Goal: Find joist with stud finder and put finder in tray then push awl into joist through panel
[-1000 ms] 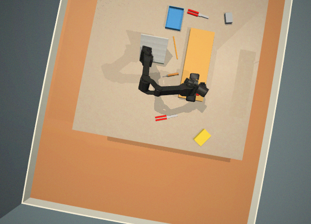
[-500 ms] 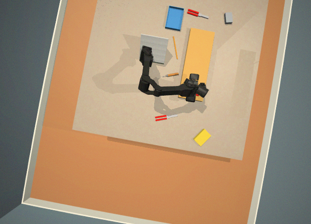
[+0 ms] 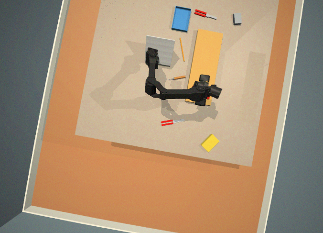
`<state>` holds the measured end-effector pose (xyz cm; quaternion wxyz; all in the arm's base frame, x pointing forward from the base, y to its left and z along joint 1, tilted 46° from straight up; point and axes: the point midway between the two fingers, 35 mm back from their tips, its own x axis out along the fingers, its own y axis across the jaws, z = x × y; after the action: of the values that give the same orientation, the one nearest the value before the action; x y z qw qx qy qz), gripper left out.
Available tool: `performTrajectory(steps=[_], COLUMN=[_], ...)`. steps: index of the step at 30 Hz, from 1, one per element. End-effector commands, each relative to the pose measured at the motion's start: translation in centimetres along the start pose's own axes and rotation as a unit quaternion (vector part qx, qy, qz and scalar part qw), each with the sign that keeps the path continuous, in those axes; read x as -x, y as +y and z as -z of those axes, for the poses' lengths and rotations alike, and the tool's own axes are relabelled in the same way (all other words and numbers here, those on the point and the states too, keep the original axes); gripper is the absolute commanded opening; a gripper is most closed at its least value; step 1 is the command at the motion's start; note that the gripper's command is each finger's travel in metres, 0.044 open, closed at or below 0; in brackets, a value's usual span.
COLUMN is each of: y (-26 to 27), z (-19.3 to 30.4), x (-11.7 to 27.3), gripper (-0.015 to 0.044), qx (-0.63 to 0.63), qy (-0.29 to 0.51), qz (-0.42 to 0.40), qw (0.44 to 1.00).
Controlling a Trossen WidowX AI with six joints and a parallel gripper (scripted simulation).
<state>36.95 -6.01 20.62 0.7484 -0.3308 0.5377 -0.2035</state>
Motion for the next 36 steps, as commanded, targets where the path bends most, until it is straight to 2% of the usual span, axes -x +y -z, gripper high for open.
performTrajectory(steps=[1, 10, 23, 36], y=[-0.2, 1.3, 15.0, 28.7], z=[-0.7, -1.5, -4.0, -1.8], x=[2.1, 3.3, 4.0, 5.7], gripper=[0.0000, 0.0000, 0.0000, 0.0000], qx=[-0.004, 0.016, 0.176, 0.336], qy=[-0.008, -0.013, -0.037, -0.048], qz=[0.003, -0.007, -0.089, -0.150], qw=[1.000, 1.000, 0.980, 0.928])
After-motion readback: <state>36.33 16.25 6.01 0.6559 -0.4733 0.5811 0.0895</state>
